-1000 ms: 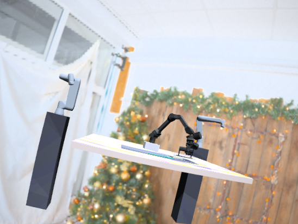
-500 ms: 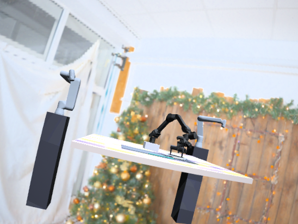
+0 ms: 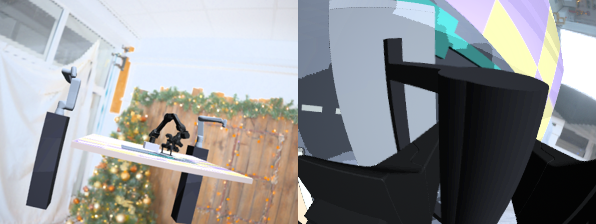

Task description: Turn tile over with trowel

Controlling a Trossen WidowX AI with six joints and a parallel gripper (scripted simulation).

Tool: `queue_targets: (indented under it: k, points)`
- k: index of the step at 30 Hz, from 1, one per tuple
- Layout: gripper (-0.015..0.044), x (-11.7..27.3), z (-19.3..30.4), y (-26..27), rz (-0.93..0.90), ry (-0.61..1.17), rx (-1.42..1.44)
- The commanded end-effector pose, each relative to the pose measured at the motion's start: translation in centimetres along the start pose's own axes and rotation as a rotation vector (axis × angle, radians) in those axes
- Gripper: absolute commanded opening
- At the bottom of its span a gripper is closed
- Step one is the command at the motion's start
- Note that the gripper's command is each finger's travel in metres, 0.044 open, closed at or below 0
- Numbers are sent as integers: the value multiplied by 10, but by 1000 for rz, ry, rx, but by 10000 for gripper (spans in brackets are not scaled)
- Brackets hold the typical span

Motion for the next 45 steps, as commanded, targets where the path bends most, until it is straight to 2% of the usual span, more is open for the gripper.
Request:
queue_targets:
  k: [1, 22, 45]
  points:
    - [0, -12, 12, -21, 8, 62, -78]
    - [0, -72, 84, -81, -33, 326, -322]
    - [0, -123, 195, -138, 10, 709, -678]
Point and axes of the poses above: the point midway between the two fingers, 35 mm back from their tips, its own x axis back along the fingers, its own y axis across the jaws, z = x × y, the point moved 4 cm from there along x, back along the fingers, and after that the axes turned 11 degrees about x, right-handed, at the moved point
